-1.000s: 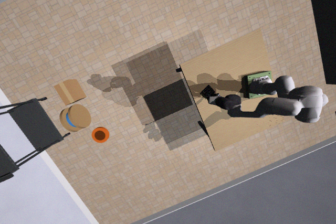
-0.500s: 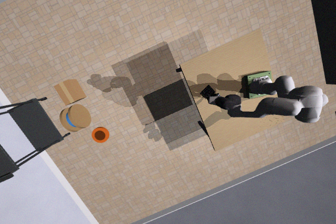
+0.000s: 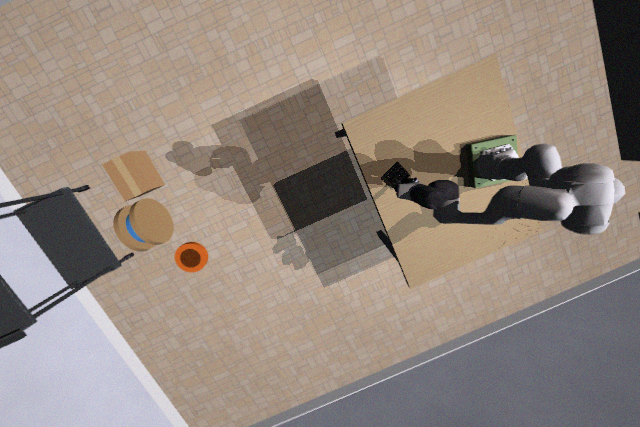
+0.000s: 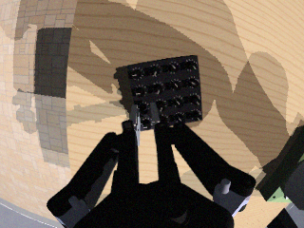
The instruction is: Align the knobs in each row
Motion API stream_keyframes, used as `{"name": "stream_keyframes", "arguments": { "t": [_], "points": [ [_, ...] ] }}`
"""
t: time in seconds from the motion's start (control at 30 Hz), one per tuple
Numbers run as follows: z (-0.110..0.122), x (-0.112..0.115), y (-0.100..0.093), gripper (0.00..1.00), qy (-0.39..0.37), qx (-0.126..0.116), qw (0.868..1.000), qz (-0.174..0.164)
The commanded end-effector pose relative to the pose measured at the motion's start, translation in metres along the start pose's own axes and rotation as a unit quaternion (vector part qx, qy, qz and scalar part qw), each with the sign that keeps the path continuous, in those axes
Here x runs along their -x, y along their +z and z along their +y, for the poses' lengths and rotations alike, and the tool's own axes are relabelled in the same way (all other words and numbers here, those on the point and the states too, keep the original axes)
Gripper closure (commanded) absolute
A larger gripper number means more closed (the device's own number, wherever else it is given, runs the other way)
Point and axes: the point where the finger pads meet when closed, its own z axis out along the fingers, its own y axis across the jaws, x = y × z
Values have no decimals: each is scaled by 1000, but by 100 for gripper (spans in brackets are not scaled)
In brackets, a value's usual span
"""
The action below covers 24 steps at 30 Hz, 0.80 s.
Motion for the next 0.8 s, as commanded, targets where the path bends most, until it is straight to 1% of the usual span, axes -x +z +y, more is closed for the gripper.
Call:
{"name": "stream_keyframes", "arguments": {
  "t": [0.0, 0.5, 0.77],
  "points": [
    [-1, 0, 2, 88, 0, -2, 1000, 0],
    [-1, 0, 12, 88, 0, -2, 1000, 0],
    [-1, 0, 13, 88, 0, -2, 1000, 0]
  ]
}}
